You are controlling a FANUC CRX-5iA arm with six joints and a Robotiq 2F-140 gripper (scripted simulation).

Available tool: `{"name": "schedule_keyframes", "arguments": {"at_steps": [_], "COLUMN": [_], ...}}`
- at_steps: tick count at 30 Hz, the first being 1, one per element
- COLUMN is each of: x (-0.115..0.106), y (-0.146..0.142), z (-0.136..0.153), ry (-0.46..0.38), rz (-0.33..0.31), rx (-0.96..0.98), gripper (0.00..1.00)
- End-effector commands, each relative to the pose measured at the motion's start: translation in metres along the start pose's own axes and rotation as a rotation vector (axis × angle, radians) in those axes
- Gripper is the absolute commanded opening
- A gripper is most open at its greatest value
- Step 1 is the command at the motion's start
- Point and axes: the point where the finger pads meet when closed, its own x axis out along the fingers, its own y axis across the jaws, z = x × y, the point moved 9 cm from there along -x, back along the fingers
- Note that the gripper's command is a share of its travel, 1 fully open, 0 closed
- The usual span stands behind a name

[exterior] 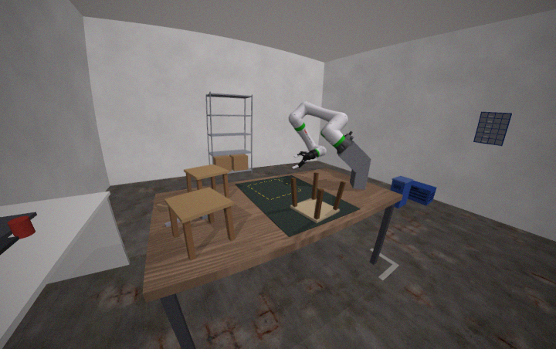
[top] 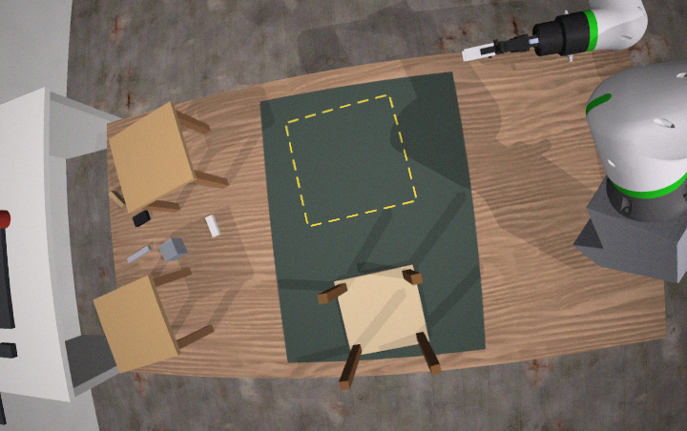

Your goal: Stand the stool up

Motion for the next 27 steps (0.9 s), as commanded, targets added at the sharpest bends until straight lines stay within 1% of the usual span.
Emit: {"name": "schedule_keyframes", "arguments": {"at_steps": [1,7,13,15,21,27], "x": [0.003,0.015,0.034,0.034,0.061,0.099], "y": [0.001,0.003,0.006,0.006,0.01,0.011], "z": [0.0,0.0,0.001,0.001,0.002,0.001], "ry": [-0.015,-0.063,-0.133,-0.133,-0.219,-0.311], "rz": [-0.009,-0.04,-0.092,-0.092,-0.172,-0.287], "rx": [-0.018,-0.079,-0.173,-0.173,-0.308,-0.489], "gripper": [1.0,1.0,1.0,1.0,1.0,1.0]}}
